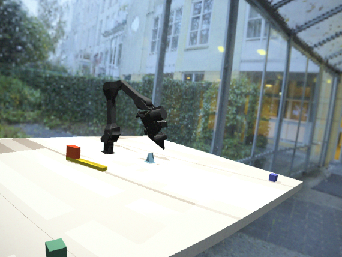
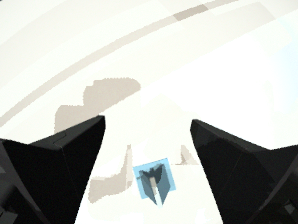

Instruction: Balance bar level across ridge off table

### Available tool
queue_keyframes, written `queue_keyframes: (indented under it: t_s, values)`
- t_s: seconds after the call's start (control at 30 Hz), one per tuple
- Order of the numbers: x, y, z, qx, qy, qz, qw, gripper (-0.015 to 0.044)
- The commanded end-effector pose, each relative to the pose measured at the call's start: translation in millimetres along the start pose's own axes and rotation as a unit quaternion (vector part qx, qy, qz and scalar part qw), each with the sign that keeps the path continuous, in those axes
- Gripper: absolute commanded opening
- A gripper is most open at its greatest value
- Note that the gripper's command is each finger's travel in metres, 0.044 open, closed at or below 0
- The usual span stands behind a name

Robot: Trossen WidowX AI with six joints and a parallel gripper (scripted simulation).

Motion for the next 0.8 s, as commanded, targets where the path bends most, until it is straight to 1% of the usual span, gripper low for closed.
queue_keyframes:
  t_s: [0.0,0.77]
  values:
    - [-9.7,-12.9,11.7,-0.022,0.016,-0.014,1.0,0.0315]
    - [-76.0,-55.7,80.0,-0.106,0.104,-0.118,0.982,0.0315]
Point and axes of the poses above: the point midway between the two fingers, 35 mm back from their tips, its own z axis back along the fingers, its own y axis across the jaws, x = y × z, the point moved 7 cm from there along z, back along the fingers, and after that the axes turned 6 degrees about z, right-handed, at the moved point
